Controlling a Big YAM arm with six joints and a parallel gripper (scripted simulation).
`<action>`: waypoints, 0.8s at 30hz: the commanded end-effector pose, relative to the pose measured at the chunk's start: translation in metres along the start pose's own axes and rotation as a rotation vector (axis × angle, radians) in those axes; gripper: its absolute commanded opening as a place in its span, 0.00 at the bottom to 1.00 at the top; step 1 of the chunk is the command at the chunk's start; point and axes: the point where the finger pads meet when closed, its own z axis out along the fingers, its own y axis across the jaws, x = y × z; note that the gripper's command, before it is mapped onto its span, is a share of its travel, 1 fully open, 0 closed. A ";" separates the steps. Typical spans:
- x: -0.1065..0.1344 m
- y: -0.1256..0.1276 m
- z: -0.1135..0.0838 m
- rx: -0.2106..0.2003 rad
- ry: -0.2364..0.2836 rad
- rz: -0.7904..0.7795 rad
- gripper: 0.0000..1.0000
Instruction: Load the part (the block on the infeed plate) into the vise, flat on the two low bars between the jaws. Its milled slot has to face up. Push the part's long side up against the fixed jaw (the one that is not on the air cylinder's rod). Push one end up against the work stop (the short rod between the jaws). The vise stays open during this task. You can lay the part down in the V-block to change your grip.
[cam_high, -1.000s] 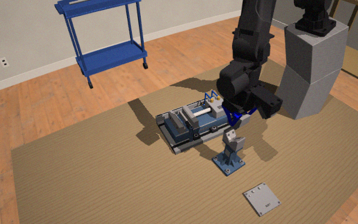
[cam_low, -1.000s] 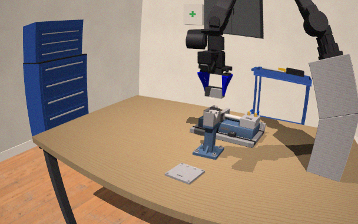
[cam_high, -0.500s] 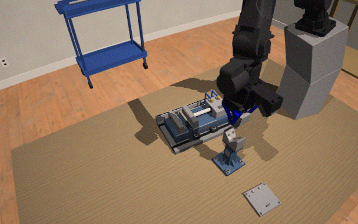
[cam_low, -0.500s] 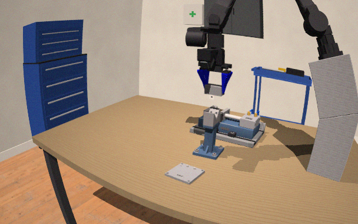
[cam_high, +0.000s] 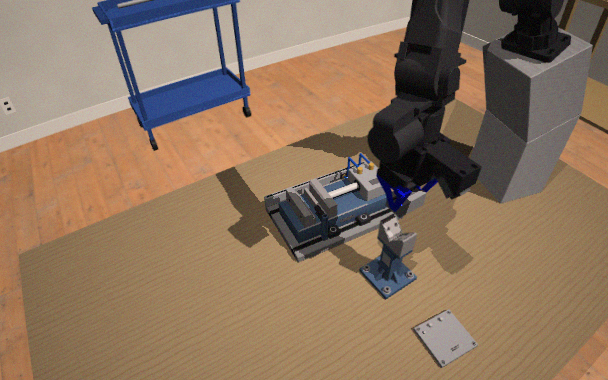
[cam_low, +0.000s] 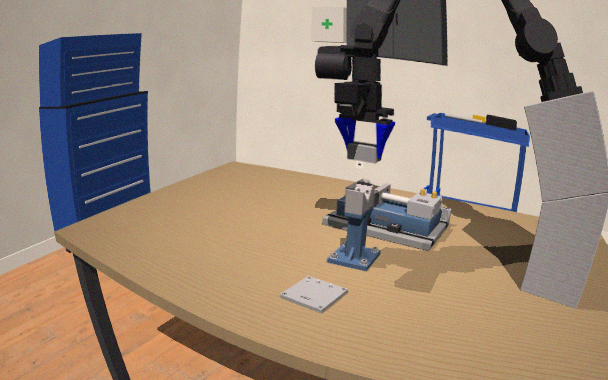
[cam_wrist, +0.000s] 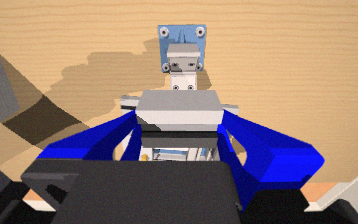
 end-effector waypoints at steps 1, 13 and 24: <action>0.007 -0.017 -0.015 0.031 -0.003 0.047 0.00; 0.023 -0.032 -0.016 0.040 -0.008 0.180 0.00; 0.059 -0.038 0.000 0.002 -0.002 0.451 0.00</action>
